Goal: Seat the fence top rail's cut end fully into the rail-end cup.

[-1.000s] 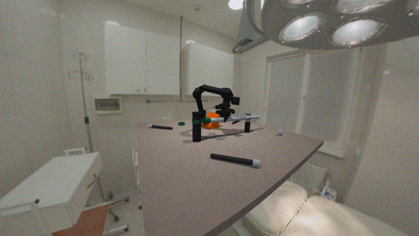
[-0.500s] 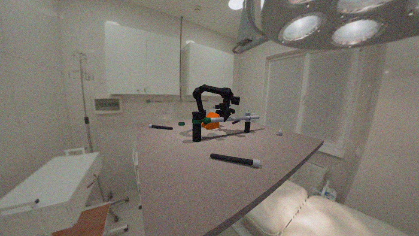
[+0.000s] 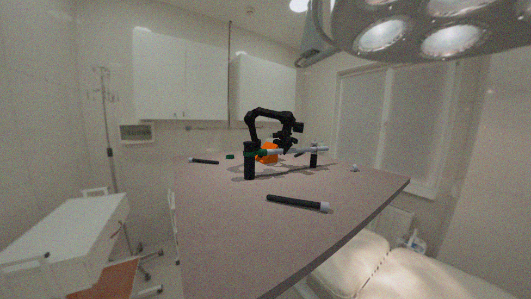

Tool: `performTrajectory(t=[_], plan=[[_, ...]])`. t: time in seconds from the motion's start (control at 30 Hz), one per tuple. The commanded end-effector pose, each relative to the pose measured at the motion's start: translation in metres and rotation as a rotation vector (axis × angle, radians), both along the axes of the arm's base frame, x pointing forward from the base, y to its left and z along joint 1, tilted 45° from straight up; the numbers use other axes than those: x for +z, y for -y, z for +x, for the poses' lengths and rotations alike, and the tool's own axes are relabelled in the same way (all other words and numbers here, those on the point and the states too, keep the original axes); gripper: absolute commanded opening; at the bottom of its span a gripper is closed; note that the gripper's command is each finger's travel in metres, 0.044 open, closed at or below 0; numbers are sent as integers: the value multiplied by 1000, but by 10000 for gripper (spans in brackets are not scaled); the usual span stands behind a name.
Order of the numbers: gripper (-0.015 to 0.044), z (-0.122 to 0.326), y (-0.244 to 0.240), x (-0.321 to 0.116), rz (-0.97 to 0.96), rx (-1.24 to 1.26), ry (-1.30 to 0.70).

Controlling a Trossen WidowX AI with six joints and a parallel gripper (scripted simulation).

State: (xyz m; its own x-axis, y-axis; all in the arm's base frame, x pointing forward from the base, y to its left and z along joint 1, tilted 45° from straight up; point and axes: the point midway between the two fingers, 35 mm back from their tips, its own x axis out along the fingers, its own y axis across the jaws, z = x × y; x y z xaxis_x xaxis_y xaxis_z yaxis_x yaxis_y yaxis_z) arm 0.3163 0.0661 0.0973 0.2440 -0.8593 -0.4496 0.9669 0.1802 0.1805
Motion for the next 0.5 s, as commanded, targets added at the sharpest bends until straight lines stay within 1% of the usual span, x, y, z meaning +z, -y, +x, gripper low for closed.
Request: performTrajectory(t=[0.0,0.47], plan=[[0,1,0,3,-8,9,5],[0,0,0,0,1,0,-1]])
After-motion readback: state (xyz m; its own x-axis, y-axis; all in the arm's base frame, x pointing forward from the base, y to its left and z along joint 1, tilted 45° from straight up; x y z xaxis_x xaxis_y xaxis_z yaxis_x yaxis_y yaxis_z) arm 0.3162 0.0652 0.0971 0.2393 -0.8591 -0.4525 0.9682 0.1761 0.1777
